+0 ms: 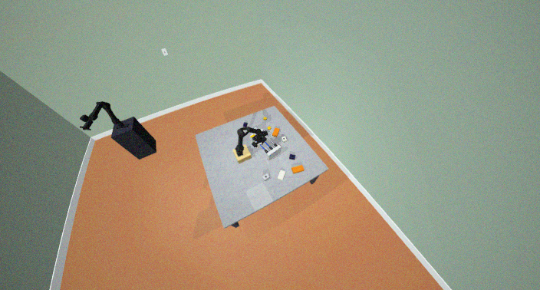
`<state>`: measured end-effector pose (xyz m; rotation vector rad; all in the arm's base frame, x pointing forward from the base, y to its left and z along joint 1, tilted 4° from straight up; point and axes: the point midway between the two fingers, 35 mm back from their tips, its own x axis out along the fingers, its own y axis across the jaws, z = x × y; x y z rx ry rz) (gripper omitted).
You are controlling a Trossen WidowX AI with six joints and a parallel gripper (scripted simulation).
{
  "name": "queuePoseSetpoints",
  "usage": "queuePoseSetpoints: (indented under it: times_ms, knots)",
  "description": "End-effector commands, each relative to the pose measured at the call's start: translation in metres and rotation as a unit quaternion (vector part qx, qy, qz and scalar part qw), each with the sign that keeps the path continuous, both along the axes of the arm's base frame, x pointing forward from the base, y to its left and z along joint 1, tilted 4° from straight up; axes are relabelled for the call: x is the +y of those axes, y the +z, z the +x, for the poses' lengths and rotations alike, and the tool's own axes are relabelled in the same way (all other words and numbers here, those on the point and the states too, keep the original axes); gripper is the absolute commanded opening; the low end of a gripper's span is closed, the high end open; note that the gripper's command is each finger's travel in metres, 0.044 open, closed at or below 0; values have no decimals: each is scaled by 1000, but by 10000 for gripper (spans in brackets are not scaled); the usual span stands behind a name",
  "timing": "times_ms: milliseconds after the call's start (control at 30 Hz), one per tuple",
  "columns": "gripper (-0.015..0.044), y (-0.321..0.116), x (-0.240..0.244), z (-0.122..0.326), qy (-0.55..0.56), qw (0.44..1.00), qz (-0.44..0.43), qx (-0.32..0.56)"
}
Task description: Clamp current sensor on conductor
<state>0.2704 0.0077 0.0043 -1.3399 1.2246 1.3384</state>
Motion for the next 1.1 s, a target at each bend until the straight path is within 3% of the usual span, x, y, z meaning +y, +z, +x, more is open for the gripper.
queuePoseSetpoints:
  times_ms: [0, 1033, 1067]
  knots:
    - [0, 1, 0, 1, 0, 1000, 0, -1]
    - [0, 13, 1, 2, 1, 1000, 2, -24]
    - [26, 13, 1, 2, 1, 1000, 2, -24]
